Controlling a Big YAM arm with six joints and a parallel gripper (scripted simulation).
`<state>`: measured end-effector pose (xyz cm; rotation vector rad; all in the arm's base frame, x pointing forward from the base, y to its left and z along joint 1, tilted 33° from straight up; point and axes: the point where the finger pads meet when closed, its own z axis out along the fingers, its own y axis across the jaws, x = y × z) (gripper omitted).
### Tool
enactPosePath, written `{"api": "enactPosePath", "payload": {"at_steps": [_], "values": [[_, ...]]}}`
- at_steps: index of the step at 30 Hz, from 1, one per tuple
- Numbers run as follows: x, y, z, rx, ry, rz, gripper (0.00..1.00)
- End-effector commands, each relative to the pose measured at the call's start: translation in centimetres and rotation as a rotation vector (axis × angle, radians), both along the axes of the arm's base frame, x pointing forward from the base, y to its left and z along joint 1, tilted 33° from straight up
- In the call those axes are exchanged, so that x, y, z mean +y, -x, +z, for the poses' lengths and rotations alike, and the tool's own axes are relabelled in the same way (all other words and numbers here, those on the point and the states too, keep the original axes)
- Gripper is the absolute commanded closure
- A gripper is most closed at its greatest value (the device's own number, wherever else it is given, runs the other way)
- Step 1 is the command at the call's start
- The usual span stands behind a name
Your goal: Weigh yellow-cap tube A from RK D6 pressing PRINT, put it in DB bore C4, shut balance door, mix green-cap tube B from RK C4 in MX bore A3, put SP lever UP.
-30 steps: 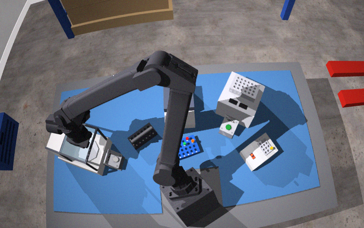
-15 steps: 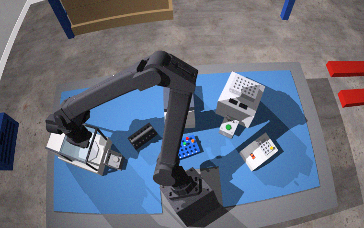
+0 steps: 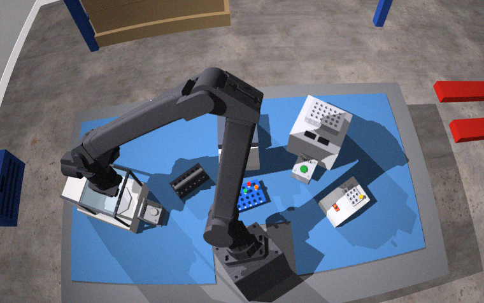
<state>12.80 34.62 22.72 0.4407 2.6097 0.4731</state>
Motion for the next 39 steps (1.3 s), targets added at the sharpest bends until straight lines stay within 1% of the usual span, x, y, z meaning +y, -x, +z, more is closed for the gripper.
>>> {"api": "enactPosePath", "payload": {"at_steps": [1, 5, 6, 7, 8, 39], "values": [[0.5, 0.0, 1.3, -0.005, -0.030, 0.000, 0.94], [0.5, 0.0, 1.3, -0.005, -0.030, 0.000, 0.94], [1.5, 0.0, 2.0, -0.006, -0.033, -0.001, 0.70], [1.5, 0.0, 2.0, -0.005, -0.033, -0.001, 0.70], [0.8, -0.1, 1.5, -0.006, -0.030, 0.000, 0.70], [0.8, -0.1, 1.5, -0.006, -0.030, 0.000, 0.70]]}}
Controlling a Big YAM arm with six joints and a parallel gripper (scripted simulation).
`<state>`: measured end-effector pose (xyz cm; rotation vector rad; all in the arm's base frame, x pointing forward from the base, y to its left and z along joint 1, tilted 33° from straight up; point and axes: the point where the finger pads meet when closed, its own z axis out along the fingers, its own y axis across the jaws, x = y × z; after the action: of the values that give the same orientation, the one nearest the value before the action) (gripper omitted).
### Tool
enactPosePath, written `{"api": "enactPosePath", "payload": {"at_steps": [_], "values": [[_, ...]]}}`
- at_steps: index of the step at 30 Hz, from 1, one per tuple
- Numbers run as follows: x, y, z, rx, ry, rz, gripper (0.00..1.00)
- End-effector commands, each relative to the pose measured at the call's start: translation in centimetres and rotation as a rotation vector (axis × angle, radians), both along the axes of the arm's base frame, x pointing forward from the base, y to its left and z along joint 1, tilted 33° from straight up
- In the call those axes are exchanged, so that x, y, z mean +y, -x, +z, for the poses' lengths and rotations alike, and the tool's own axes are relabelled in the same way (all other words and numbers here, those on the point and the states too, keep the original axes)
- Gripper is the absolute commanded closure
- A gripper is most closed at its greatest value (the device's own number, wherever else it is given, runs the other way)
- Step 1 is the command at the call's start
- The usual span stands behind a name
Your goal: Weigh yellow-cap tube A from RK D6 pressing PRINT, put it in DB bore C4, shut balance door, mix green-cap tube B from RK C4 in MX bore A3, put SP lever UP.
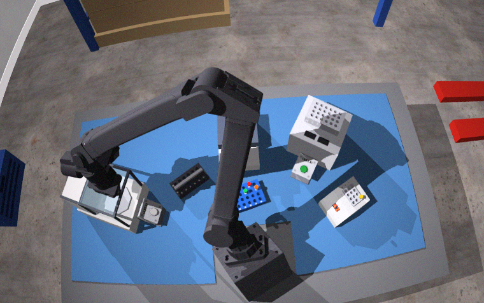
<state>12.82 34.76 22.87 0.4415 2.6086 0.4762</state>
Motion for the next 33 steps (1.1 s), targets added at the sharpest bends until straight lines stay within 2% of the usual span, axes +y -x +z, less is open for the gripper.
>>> {"api": "enactPosePath", "payload": {"at_steps": [1, 15, 18, 22, 26, 28, 31, 33], "values": [[0.7, 0.0, 1.3, -0.005, -0.027, 0.001, 0.70], [0.7, 0.0, 1.3, -0.005, -0.027, 0.001, 0.70], [0.9, 0.6, 3.4, -0.008, -0.061, 0.004, 0.70], [0.7, 1.0, 3.9, -0.007, -0.061, 0.004, 0.70], [0.3, 1.3, 3.6, -0.004, -0.040, 0.004, 0.70], [0.4, 1.5, 4.8, -0.006, -0.063, 0.004, 0.70], [0.6, 1.4, 4.3, -0.004, -0.043, 0.002, 0.70], [0.3, 1.7, 4.9, -0.005, -0.054, 0.004, 0.70]]}}
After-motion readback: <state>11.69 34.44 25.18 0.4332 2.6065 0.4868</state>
